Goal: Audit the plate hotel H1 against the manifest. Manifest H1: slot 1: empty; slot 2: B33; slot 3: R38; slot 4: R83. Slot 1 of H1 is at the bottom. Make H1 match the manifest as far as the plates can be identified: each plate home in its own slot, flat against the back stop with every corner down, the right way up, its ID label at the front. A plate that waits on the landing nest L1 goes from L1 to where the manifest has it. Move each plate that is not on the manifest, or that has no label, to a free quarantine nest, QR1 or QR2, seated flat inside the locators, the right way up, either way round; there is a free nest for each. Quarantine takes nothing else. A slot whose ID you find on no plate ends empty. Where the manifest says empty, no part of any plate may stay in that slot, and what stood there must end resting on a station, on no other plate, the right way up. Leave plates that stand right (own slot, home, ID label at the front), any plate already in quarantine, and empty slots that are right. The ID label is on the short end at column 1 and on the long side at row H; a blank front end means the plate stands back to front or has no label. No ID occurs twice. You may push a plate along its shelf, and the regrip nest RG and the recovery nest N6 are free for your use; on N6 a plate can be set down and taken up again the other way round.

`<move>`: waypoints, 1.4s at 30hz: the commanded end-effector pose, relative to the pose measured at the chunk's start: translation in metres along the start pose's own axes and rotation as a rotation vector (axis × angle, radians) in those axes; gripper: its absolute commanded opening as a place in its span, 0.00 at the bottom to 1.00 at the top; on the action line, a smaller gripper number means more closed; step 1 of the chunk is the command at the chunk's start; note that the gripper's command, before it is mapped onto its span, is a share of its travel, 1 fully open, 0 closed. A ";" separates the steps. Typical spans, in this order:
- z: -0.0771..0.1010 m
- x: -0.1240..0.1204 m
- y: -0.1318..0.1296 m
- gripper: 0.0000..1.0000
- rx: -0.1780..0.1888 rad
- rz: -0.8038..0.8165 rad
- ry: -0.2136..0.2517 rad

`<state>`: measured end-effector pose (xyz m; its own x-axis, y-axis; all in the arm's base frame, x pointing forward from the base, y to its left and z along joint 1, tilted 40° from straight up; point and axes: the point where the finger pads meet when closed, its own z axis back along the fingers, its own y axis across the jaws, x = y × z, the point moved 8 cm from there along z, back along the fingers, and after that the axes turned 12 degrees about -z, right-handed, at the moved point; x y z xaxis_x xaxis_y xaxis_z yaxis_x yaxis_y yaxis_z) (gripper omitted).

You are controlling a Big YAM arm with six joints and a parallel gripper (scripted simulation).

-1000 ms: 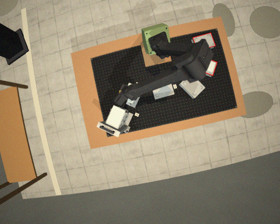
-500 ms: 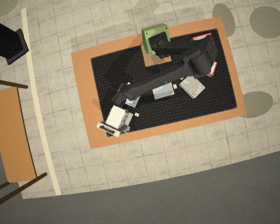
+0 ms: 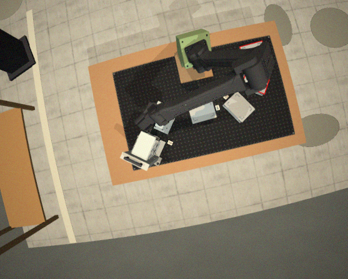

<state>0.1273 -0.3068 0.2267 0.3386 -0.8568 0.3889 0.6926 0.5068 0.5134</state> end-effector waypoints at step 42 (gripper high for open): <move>0.036 -0.036 0.064 0.86 -0.007 0.455 -0.020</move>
<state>0.1384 -0.2433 0.2687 0.5700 -0.6026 0.5585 0.5161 0.7915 0.3273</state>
